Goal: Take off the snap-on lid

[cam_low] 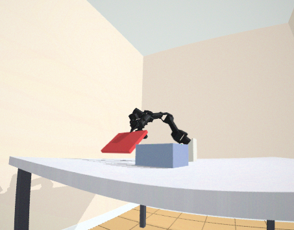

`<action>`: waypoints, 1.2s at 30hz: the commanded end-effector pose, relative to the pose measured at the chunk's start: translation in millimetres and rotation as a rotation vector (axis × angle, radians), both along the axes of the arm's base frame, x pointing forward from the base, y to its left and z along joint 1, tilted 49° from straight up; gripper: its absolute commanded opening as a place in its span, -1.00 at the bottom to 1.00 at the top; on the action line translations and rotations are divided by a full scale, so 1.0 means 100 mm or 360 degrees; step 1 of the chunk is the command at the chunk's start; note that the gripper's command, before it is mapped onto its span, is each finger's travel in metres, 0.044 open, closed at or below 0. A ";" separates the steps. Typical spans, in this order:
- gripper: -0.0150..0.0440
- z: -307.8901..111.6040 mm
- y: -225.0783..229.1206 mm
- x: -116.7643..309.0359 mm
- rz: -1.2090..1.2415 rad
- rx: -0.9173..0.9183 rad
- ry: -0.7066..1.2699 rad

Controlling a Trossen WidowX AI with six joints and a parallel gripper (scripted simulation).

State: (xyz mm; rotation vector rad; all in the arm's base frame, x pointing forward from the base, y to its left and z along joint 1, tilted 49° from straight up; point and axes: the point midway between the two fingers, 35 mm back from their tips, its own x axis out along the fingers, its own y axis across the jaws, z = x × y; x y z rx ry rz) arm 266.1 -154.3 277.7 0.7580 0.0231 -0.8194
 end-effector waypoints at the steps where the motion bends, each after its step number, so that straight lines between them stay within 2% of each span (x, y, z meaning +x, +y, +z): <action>1: -0.49 -0.01 -0.01 0.02 0.0022 -0.0004 -0.0003; 36: -0.49 -0.19 -0.22 0.00 0.0022 -0.0009 -0.0004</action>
